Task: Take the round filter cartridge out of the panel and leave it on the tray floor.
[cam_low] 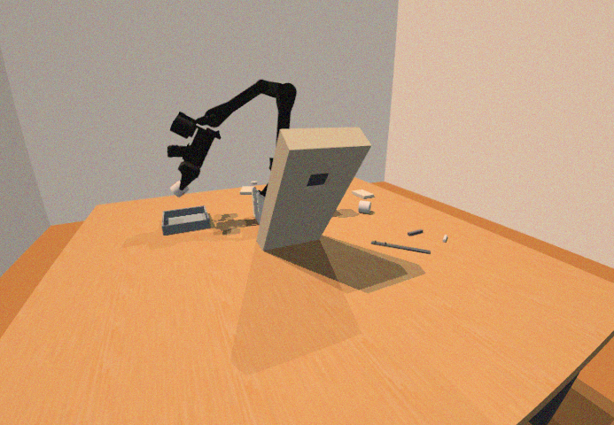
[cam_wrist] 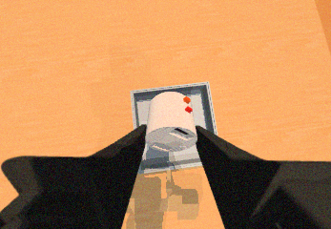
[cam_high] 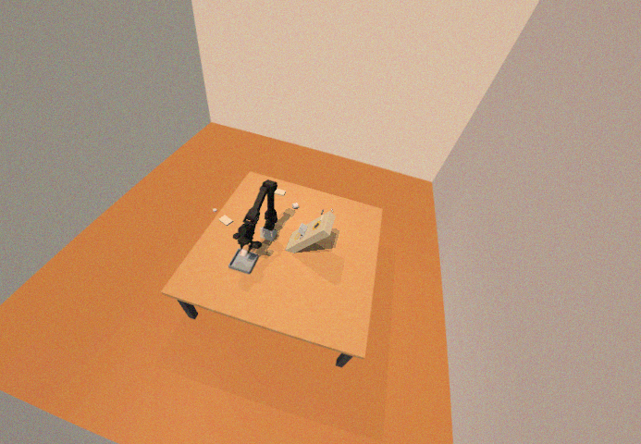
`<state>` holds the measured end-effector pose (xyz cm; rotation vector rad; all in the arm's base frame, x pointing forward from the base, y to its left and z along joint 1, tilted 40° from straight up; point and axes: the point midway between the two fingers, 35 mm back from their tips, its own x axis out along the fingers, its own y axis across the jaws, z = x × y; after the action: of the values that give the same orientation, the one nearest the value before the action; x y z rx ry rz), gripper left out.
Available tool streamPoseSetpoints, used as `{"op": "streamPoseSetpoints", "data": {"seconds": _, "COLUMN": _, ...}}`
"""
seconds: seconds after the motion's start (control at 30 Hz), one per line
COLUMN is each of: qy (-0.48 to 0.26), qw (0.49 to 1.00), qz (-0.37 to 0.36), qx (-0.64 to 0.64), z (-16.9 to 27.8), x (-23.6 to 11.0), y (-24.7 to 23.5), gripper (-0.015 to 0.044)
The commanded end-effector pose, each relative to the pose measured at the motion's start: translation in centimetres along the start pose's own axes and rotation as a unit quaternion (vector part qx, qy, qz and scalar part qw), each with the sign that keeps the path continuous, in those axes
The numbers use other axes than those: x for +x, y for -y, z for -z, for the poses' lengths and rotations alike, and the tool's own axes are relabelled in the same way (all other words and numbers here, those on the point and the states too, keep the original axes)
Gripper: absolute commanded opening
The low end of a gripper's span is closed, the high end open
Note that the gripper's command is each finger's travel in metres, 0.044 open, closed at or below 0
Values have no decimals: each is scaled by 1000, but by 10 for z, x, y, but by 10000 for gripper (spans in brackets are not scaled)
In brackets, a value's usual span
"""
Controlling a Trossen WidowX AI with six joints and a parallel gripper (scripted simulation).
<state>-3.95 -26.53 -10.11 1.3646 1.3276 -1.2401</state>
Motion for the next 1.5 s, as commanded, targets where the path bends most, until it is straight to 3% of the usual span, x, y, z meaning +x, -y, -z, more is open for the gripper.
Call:
{"op": "streamPoseSetpoints", "data": {"seconds": 0.0, "qy": -1, "qw": 999, "qz": 17, "qx": 27, "z": 8, "x": 11, "y": 13, "gripper": 0}}
{"op": "streamPoseSetpoints", "data": {"seconds": 0.17, "qy": -1, "qw": 999, "qz": 17, "qx": 27, "z": 10, "x": 15, "y": 13, "gripper": 0}}
{"op": "streamPoseSetpoints", "data": {"seconds": 0.5, "qy": -1, "qw": 999, "qz": 17, "qx": 27, "z": 41, "x": 69, "y": 14, "gripper": 0}}
{"op": "streamPoseSetpoints", "data": {"seconds": 0.67, "qy": -1, "qw": 999, "qz": 17, "qx": 27, "z": 46, "x": 76, "y": 14, "gripper": 0}}
{"op": "streamPoseSetpoints", "data": {"seconds": 1.23, "qy": -7, "qw": 999, "qz": 14, "qx": 29, "z": 46, "x": 72, "y": 13, "gripper": 440}}
{"op": "streamPoseSetpoints", "data": {"seconds": 1.37, "qy": -7, "qw": 999, "qz": 14, "qx": 29, "z": 39, "x": 63, "y": 13, "gripper": 440}}
{"op": "streamPoseSetpoints", "data": {"seconds": 1.47, "qy": -7, "qw": 999, "qz": 14, "qx": 29, "z": 15, "x": 22, "y": 13, "gripper": 440}}
